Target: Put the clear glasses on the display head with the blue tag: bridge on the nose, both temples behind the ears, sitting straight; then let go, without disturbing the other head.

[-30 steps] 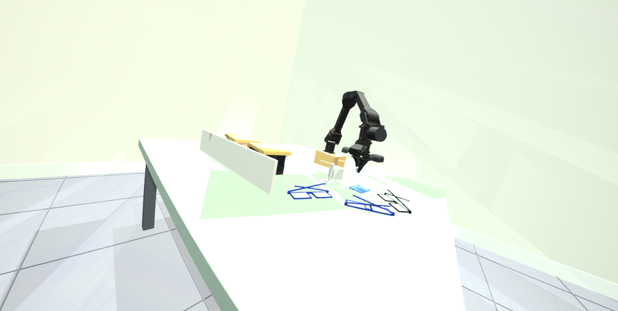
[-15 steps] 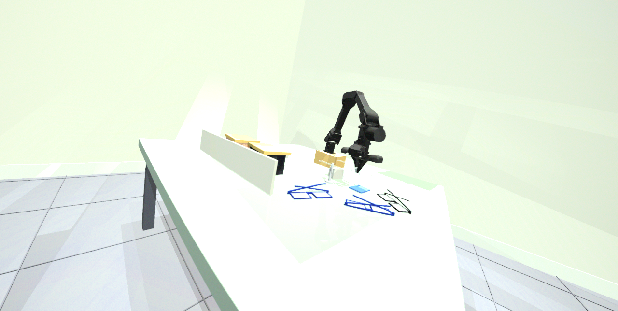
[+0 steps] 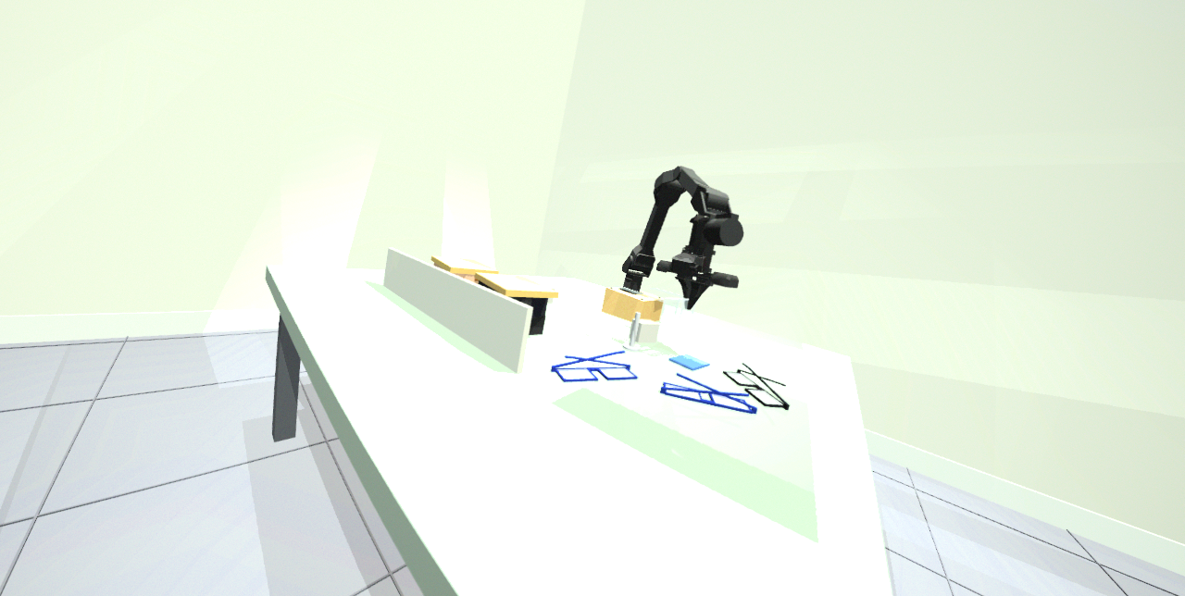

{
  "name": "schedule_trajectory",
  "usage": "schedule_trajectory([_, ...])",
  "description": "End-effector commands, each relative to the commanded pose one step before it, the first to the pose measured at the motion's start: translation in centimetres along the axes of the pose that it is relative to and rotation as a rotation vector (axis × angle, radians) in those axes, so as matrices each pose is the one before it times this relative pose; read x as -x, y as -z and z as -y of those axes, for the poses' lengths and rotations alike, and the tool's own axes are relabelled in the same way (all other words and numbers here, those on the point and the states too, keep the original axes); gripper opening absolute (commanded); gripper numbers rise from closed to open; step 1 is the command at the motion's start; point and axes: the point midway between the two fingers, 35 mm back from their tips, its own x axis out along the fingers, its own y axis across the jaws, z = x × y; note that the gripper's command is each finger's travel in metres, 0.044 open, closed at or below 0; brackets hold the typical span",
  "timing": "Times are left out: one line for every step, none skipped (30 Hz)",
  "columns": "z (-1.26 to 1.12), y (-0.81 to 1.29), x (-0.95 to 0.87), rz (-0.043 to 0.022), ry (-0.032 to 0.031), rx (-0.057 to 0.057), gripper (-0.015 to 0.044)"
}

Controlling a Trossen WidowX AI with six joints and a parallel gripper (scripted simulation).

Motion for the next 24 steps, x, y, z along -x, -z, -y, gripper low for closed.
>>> schedule_trajectory([-0.118, -0.065, 0.886, 0.00097, -0.00676, 0.0046, 0.0])
schedule_trajectory([0.062, -0.067, 0.014, -0.0006, -0.0005, 0.0023, 0.0])
schedule_trajectory([0.124, -0.134, 0.027, -0.00118, -0.00102, 0.0046, 0.0])
schedule_trajectory([0.186, -0.197, 0.041, -0.00173, -0.00156, 0.0068, 0.0])
schedule_trajectory([0.251, -0.257, 0.056, -0.00223, -0.00215, 0.0091, 0.0])
schedule_trajectory([0.318, -0.312, 0.071, -0.00269, -0.0028, 0.0113, 0.0])
schedule_trajectory([0.376, -0.35, 0.085, -0.00296, -0.00339, 0.0131, 0.0])
schedule_trajectory([0.403, -0.354, 0.091, -0.00293, -0.00373, 0.0137, 0.0])
schedule_trajectory([0.412, -0.342, 0.095, -0.00276, -0.00391, 0.0138, 0.0])
schedule_trajectory([0.42, -0.327, 0.097, -0.00256, -0.00407, 0.0138, 0.0])
schedule_trajectory([0.427, -0.313, 0.1, -0.00236, -0.00422, 0.0138, 0.0])
schedule_trajectory([0.434, -0.298, 0.103, -0.00215, -0.00437, 0.0138, 0.0])
schedule_trajectory([0.44, -0.283, 0.105, -0.00193, -0.0045, 0.0139, 0.0])
schedule_trajectory([0.445, -0.268, 0.108, -0.00171, -0.00462, 0.0139, 0.0])
schedule_trajectory([0.45, -0.253, 0.11, -0.00148, -0.00474, 0.0139, 0.0])
schedule_trajectory([0.455, -0.238, 0.113, -0.00125, -0.00484, 0.0139, 0.0])
schedule_trajectory([0.459, -0.223, 0.115, -0.00101, -0.00494, 0.0139, 0.0])
schedule_trajectory([0.462, -0.208, 0.118, -0.00077, -0.00502, 0.0139, 0.0])
schedule_trajectory([0.465, -0.193, 0.12, -0.00052, -0.00509, 0.0139, 0.0])
schedule_trajectory([0.468, -0.178, 0.122, -0.00027, -0.00516, 0.0139, 0.0])
schedule_trajectory([0.47, -0.163, 0.125, -0.00001, -0.00521, 0.014, 0.0])
schedule_trajectory([0.472, -0.148, 0.127, 0.00024, -0.00525, 0.014, 0.0])
schedule_trajectory([0.473, -0.133, 0.129, 0.0005, -0.00528, 0.014, 0.0])
schedule_trajectory([0.473, -0.118, 0.132, 0.00076, -0.0053, 0.014, 0.0])
